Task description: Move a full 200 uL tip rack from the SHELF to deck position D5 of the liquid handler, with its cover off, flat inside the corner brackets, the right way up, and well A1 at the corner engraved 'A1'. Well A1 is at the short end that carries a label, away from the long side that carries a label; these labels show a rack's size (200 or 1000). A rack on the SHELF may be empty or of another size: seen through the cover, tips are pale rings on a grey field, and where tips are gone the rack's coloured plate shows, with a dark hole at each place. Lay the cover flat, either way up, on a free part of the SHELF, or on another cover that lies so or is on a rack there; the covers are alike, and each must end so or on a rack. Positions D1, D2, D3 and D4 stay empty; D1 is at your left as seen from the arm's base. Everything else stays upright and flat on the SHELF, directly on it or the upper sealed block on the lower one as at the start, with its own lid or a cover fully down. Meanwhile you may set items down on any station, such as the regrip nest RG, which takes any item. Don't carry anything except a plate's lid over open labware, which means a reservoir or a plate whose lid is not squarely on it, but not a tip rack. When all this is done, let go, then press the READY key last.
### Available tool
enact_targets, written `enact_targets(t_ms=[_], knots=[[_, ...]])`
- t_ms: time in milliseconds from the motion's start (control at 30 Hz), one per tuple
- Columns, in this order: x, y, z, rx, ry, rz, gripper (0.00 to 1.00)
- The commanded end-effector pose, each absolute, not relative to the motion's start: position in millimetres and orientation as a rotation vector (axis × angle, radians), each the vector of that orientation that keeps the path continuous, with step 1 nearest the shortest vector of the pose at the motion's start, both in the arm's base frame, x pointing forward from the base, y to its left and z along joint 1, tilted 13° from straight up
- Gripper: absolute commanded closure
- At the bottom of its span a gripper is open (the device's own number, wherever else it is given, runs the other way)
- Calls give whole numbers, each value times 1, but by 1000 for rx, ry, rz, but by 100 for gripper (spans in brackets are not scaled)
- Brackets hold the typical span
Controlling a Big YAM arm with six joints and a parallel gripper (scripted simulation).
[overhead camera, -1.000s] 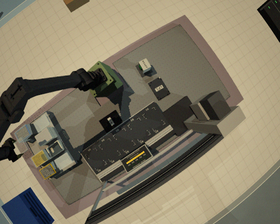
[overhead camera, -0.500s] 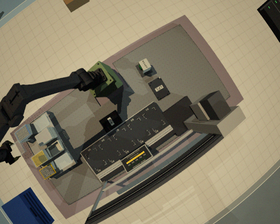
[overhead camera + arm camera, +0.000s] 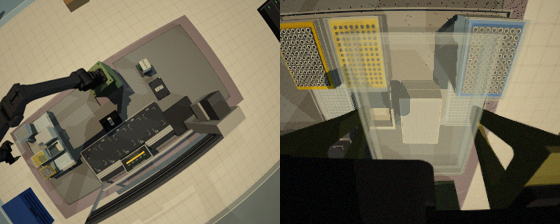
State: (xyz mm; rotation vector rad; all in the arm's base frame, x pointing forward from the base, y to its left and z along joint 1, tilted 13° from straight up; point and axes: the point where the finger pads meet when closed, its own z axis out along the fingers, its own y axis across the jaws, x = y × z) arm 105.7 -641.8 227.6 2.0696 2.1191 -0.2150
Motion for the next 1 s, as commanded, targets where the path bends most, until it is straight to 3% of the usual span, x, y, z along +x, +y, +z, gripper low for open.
enact_targets(t_ms=[0,967], knots=[[101,-651,275,2022,2064,-280,100],[100,-650,274,2023,2066,-278,100]])
